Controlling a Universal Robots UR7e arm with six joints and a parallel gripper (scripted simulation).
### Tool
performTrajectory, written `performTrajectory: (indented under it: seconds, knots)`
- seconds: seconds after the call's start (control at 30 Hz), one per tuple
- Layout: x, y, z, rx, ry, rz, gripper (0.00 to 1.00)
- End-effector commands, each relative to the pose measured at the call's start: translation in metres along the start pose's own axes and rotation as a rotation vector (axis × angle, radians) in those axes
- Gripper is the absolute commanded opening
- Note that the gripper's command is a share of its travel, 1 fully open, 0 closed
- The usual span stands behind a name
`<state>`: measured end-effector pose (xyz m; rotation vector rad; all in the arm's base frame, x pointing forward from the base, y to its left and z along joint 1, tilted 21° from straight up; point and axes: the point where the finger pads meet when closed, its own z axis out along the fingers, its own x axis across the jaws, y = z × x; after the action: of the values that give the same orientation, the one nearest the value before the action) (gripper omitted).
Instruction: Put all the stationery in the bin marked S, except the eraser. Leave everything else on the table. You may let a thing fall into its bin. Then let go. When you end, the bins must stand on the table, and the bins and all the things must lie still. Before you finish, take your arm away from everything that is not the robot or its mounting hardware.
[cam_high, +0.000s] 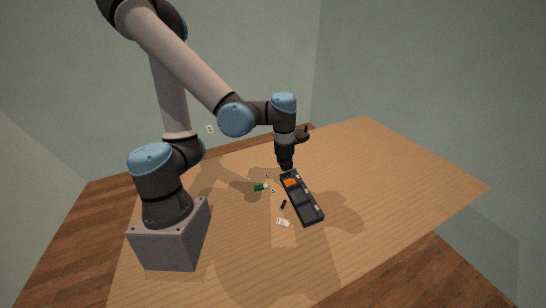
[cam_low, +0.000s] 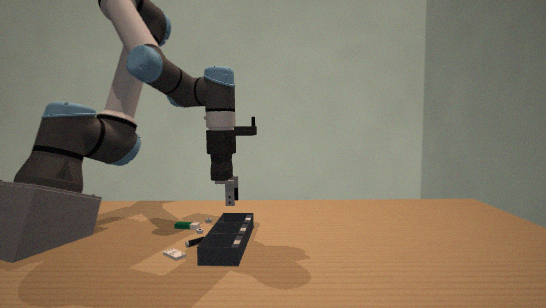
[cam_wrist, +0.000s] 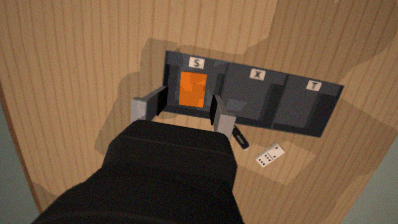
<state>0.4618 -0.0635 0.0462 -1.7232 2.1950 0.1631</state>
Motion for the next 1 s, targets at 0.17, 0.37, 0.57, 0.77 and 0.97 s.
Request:
performTrajectory:
  seconds: [0.17, 0.37, 0.57, 0.77, 0.97]
  knots:
    - [0.0, 0.0, -0.04, 0.002, 0.001, -0.001, 1.0]
    - [0.0, 0.0, -0.056, 0.002, 0.001, -0.001, 1.0]
    - [0.0, 0.0, -0.08, 0.002, 0.001, -0.001, 1.0]
    - [0.0, 0.0, -0.104, 0.001, 0.001, -0.001, 1.0]
    - [0.0, 0.0, -0.12, 0.001, 0.001, -0.001, 1.0]
